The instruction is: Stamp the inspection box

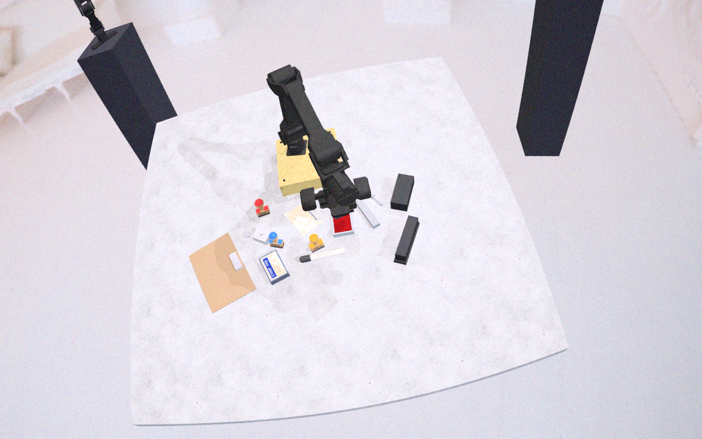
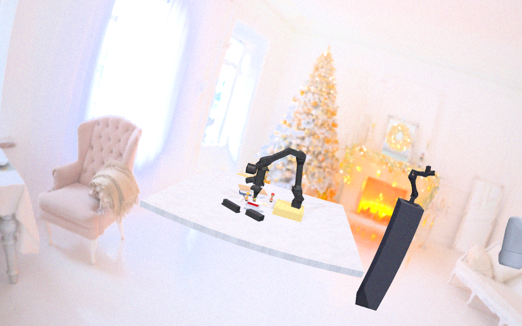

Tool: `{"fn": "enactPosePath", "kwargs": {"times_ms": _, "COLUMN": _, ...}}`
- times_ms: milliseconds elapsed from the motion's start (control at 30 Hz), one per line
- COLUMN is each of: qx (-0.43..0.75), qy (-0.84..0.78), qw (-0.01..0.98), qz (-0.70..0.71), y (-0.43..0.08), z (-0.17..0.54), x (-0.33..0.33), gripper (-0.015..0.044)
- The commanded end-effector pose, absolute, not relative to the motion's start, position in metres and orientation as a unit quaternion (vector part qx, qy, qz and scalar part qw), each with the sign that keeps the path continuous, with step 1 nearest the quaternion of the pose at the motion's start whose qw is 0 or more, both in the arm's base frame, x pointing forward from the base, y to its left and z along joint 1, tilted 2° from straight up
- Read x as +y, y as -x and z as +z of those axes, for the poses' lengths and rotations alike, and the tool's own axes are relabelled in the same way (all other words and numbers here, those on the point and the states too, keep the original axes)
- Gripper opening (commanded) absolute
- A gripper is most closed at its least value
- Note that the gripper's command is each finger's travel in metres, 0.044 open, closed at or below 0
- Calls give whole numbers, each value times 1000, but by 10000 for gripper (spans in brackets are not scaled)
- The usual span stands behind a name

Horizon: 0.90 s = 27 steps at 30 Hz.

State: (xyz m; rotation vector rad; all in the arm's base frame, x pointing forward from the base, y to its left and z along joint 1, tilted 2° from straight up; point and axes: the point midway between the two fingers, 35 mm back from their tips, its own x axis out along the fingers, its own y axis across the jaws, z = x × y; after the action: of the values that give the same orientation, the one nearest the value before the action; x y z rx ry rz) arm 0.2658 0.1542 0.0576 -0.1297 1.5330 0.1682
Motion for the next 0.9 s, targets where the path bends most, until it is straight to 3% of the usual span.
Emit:
{"fn": "enactPosePath", "kwargs": {"times_ms": 0, "qx": 689, "qy": 58, "qw": 719, "qz": 77, "y": -267, "z": 68, "x": 154, "gripper": 0}}
{"fn": "enactPosePath", "kwargs": {"times_ms": 467, "qx": 689, "qy": 56, "qw": 719, "qz": 75, "y": -265, "z": 85, "x": 152, "gripper": 0}}
{"fn": "enactPosePath", "kwargs": {"times_ms": 867, "qx": 691, "qy": -81, "qw": 716, "qz": -61, "y": -265, "z": 84, "x": 101, "gripper": 0}}
